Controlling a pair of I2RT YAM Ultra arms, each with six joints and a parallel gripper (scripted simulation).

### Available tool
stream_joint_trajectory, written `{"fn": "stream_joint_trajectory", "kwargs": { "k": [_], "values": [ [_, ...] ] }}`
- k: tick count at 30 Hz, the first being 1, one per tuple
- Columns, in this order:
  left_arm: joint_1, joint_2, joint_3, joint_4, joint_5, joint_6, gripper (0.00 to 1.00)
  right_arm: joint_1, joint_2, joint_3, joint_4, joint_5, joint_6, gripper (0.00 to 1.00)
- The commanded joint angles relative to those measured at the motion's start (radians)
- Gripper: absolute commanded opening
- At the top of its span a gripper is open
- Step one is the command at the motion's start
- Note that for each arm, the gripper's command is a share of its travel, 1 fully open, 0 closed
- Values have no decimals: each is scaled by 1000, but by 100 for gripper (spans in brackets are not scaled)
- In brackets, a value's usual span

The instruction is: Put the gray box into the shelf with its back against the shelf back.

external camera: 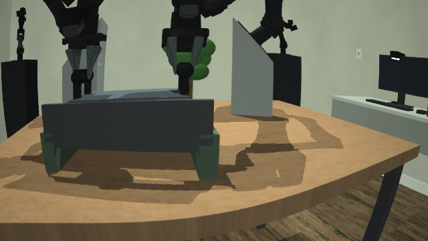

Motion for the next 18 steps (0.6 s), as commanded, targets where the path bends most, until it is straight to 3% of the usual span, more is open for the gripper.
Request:
{"fn": "stream_joint_trajectory", "kwargs": {
  "k": [1,18],
  "values": [
    [-45,-41,52,19,-41,5,14,55,-50,57,2,6,17,14],
    [-31,-7,100,-12,-28,44,14,47,-7,124,-34,5,-16,14]
  ]
}}
